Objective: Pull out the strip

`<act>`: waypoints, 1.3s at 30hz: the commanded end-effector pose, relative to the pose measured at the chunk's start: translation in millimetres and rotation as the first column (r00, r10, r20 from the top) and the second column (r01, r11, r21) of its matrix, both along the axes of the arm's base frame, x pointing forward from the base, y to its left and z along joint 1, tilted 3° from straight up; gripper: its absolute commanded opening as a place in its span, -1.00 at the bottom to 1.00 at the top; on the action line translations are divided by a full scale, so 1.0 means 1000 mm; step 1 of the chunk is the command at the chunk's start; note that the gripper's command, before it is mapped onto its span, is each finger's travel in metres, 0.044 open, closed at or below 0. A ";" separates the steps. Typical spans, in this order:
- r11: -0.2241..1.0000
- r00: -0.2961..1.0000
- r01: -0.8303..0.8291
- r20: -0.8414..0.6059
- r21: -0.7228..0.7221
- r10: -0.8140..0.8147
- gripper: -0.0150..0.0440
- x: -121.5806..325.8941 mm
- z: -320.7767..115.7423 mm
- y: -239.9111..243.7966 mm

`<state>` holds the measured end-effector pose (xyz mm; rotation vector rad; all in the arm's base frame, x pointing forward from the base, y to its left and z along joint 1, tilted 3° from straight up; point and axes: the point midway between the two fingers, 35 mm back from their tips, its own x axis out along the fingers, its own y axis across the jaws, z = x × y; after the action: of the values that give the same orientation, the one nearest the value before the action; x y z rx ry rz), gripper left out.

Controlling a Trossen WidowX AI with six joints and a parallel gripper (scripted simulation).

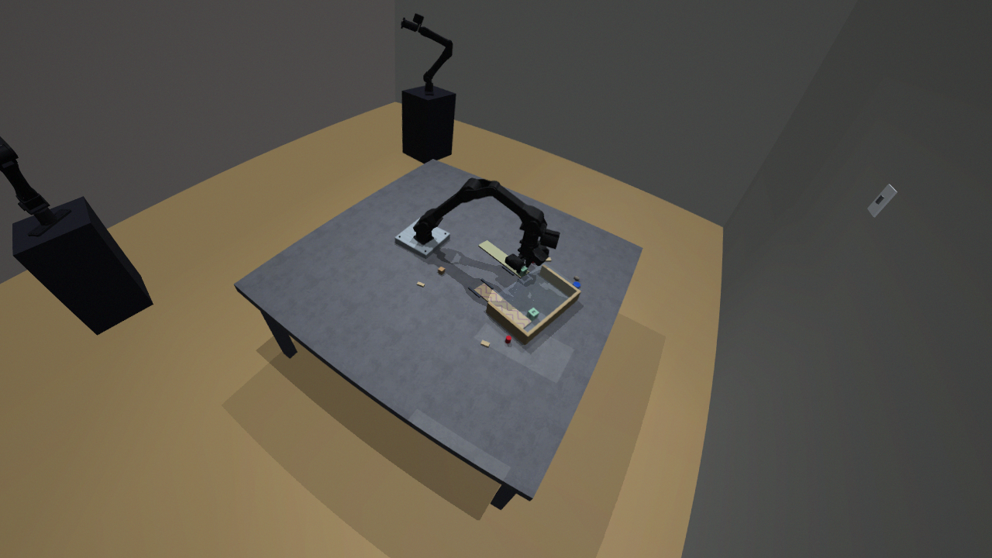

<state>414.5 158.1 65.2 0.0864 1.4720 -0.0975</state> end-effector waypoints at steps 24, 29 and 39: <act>1.000 1.000 -0.018 0.001 0.004 0.018 -0.49 0.000 -0.011 0.002; 1.000 1.000 -0.029 0.000 0.006 0.029 -0.49 -0.015 0.000 -0.002; 1.000 1.000 -0.008 -0.009 0.000 0.008 -0.49 -0.054 0.021 -0.018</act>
<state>376.7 146.2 80.8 0.0753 1.4718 -0.0795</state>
